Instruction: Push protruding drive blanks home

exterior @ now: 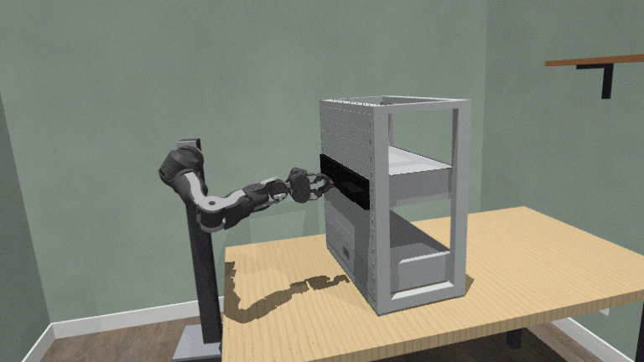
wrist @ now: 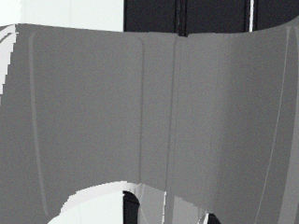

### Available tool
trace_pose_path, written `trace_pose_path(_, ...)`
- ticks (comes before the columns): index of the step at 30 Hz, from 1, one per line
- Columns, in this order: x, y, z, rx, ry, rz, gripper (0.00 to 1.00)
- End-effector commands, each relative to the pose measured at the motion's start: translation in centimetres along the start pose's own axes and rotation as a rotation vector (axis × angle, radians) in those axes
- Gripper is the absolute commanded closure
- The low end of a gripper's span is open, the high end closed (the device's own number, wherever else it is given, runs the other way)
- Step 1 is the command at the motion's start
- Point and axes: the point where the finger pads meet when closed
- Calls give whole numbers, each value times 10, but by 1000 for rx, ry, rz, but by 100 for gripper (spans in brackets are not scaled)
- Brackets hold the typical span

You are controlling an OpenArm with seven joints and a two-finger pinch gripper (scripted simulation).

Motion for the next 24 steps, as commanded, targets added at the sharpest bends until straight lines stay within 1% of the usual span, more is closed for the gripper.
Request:
trace_pose_path(1,-2,-1,0,-6,6,4,100)
trace_pose_path(24,-4,-3,0,-6,6,4,100)
Point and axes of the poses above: the point where the finger pads meet when closed, its own z axis back along the fingers, its own y axis across the jaws, x = y × z, and after that the axes turned 8 degrees about -z, right-handed
